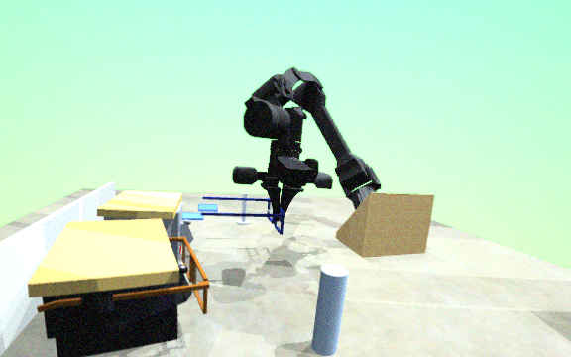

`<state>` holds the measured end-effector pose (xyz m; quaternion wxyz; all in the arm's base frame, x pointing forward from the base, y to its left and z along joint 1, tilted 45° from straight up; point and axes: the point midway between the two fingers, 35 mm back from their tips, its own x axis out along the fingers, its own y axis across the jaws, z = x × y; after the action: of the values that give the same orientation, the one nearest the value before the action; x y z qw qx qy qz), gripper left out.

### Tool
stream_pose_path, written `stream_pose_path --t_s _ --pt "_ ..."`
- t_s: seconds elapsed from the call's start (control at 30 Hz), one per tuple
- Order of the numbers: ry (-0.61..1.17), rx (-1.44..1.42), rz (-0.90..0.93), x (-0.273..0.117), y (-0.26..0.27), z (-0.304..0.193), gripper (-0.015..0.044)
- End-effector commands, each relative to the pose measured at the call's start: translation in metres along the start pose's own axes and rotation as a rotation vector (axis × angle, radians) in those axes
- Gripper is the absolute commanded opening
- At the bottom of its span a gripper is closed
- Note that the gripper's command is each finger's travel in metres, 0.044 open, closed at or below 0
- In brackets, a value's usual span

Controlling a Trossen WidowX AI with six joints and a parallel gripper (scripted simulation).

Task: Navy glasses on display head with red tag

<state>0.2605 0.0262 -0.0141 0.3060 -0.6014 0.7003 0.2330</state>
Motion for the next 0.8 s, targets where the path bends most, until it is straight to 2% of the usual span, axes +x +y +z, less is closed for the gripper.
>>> stream_pose_path --t_s 0.0,0.77 --pt "0.006 -0.005 -0.002 0.005 0.0 0.0 0.0" --pt "0.006 -0.004 -0.014 0.015 -0.016 -0.001 0.0"
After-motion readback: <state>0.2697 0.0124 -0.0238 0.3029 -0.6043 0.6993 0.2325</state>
